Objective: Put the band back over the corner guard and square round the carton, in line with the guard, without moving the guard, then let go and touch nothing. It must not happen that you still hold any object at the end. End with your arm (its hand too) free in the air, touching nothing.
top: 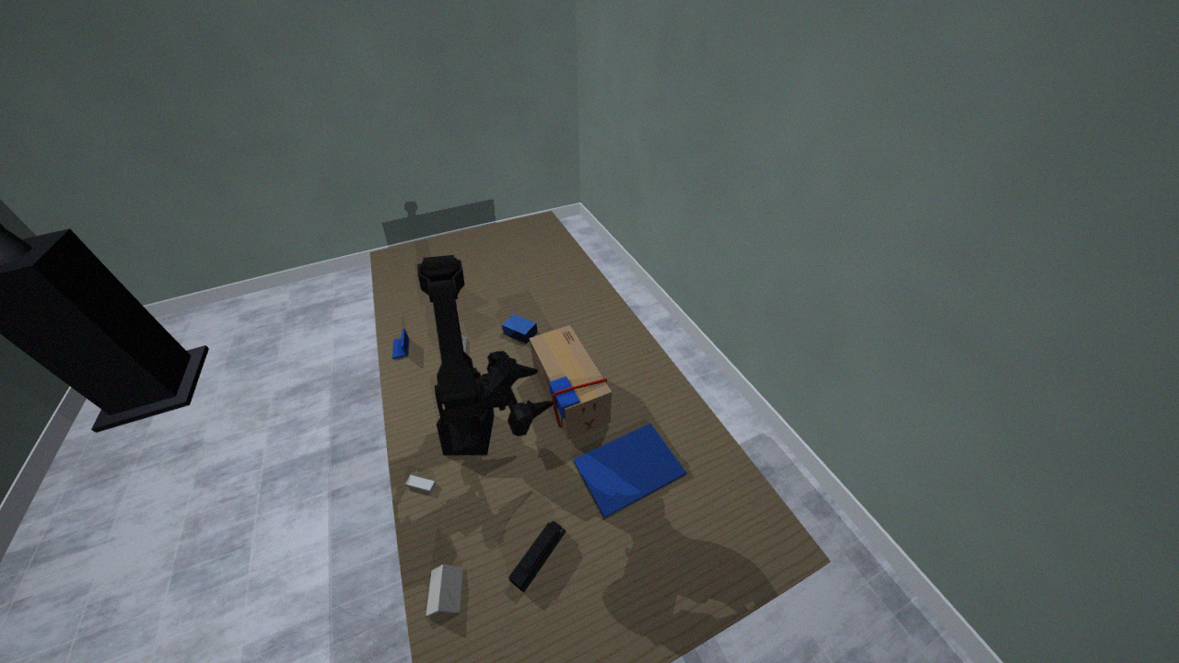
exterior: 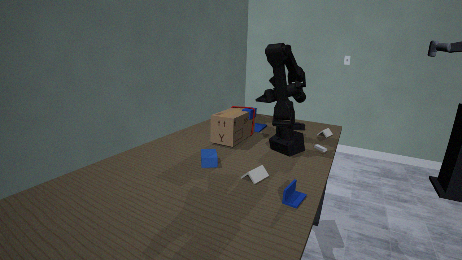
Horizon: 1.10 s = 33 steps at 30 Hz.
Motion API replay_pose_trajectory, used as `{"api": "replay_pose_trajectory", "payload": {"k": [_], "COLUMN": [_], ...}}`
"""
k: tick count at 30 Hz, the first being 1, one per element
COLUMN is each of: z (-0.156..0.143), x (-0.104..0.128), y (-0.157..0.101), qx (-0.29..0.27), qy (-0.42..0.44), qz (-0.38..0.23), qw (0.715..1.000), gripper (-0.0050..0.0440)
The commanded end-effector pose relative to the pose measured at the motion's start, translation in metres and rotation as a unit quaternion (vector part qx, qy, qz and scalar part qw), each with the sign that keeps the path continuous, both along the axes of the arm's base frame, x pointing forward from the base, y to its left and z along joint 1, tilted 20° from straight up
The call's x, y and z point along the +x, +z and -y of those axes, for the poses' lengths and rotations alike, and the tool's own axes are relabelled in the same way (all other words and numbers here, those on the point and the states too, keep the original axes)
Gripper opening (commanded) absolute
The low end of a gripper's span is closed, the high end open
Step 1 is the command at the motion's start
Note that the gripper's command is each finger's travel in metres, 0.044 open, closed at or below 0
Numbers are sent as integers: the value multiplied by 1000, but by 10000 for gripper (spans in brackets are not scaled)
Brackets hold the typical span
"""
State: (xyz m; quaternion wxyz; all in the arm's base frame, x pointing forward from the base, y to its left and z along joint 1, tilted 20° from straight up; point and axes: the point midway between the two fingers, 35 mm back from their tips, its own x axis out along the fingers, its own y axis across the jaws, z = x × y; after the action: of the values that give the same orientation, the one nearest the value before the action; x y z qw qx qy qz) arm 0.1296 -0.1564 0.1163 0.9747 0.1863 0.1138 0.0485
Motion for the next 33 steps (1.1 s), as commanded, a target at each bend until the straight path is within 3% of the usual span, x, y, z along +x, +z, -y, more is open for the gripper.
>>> {"api": "replay_pose_trajectory", "payload": {"k": [1, 5, 8, 9, 11, 20, 33], "z": [-2, -2, -9, -16, -19, -26, -25], "x": [-3, -3, 2, 4, 5, 7, 8], "y": [-1, -3, -32, -38, -44, -67, -71], "qx": [-22, -22, -18, 10, 12, -11, -22], "qy": [-13, -13, -13, -14, -14, -13, -13], "qz": [25, 25, 25, 27, 27, 25, 25], "qw": [999, 999, 999, 999, 999, 1000, 999], "gripper": [440, 440, 440, 440, 440, 440, 440]}}
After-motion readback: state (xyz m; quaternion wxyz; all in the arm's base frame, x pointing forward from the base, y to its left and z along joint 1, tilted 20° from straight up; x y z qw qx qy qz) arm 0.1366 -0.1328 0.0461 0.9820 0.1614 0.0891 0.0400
